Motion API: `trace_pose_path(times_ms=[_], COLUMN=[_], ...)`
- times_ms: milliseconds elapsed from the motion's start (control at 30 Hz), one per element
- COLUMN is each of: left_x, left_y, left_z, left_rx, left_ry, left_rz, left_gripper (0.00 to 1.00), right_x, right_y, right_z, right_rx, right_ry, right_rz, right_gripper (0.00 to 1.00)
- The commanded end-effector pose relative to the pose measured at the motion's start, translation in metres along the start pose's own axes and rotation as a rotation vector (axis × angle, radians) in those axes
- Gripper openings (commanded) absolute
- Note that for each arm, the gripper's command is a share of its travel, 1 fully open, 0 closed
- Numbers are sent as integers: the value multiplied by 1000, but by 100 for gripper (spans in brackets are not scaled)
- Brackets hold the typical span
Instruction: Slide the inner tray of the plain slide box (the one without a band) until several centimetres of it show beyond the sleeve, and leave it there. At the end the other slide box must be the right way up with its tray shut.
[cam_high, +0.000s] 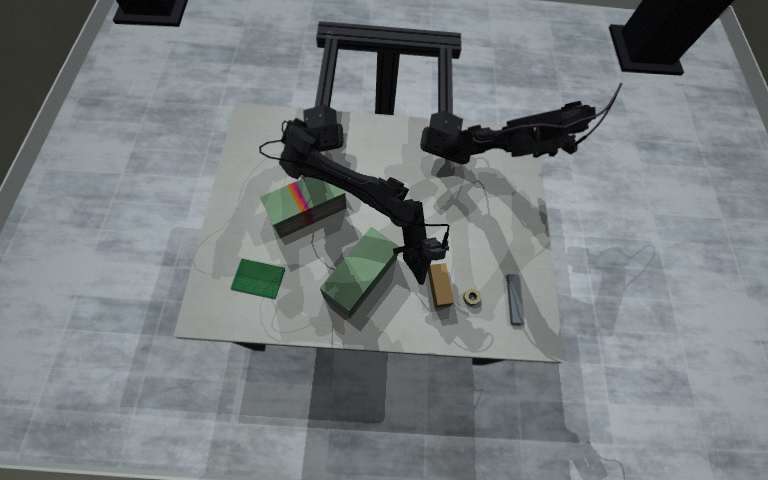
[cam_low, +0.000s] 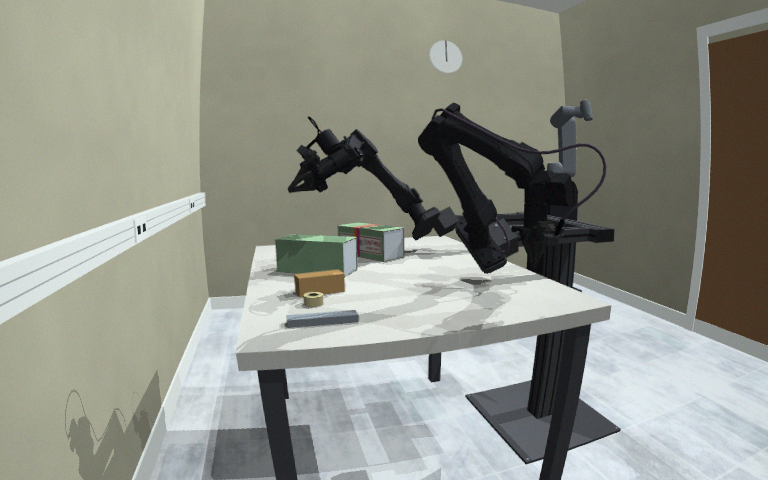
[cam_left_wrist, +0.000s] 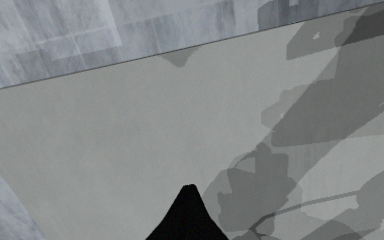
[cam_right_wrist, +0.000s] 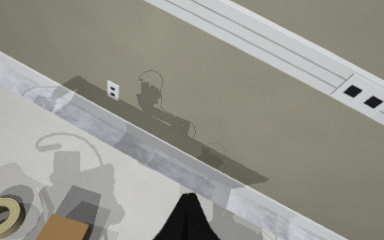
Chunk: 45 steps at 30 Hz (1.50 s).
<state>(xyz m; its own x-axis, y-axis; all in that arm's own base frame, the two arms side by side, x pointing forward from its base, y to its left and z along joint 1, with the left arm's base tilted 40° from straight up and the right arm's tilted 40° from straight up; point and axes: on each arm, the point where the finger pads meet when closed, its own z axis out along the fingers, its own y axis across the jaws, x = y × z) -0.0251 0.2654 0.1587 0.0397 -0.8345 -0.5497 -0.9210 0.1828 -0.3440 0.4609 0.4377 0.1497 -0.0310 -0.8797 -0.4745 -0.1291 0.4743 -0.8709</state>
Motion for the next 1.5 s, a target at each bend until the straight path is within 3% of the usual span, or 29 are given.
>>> trace_pose_path(times_ms=[0, 233, 300, 367, 433, 567, 633, 767, 800, 867, 933, 967, 1000, 1033, 1200, 1333, 1467], left_x=[-40, -72, -72, -73, -84, -83, -84, -75, -75, -75, -63, -59, -56, -55, -32, -14, 2], left_y=[-13, -91, -91, -113, -148, -199, -230, -281, -295, -295, -316, -327, -339, -352, -403, -440, -457], left_z=[-1, 22, 22, 37, 21, 32, 17, 15, 1, 1, 15, 13, 5, -19, -44, -82, -88], left_rx=[-89, -18, -18, 18, 50, 125, 172, 261, 291, 291, 331, 354, 380, 425, 558, 683, 736], left_ry=[-86, -153, -153, -138, -227, -255, -323, -364, -406, -406, -377, -386, -406, -467, -522, -591, -589], left_rz=[151, 402, 402, 456, 536, 628, 678, 748, 764, 764, 793, 805, 816, 829, 860, 863, 870], left_gripper=[1, 1, 1, 1, 1, 1, 1, 1, 1, 1, 1, 1, 1, 1, 1, 1, 1], right_x=[-13, 14, 14, 19, 37, 58, 66, 81, 86, 86, 104, 106, 97, 113, 134, 147, 158], right_y=[-29, -39, -39, -39, -50, -60, -64, -70, -71, -71, -45, -48, -76, -89, -97, -95, -92], right_z=[3, 14, 14, 13, 23, 28, 28, 27, 27, 27, 29, 28, 22, 30, 25, 16, 14], right_rx=[-53, -116, -116, -135, -137, -155, -165, -185, -189, -189, -222, -225, -207, -188, -198, -221, -229], right_ry=[18, 116, 116, 138, 187, 259, 288, 346, 361, 361, 416, 428, 410, 448, 526, 590, 631], right_rz=[99, 148, 148, 158, 179, 211, 226, 253, 260, 260, 226, 233, 279, 300, 329, 343, 346], right_gripper=[1, 1, 1, 1, 1, 1, 1, 1, 1, 1, 1, 1, 1, 1, 1, 1, 1])
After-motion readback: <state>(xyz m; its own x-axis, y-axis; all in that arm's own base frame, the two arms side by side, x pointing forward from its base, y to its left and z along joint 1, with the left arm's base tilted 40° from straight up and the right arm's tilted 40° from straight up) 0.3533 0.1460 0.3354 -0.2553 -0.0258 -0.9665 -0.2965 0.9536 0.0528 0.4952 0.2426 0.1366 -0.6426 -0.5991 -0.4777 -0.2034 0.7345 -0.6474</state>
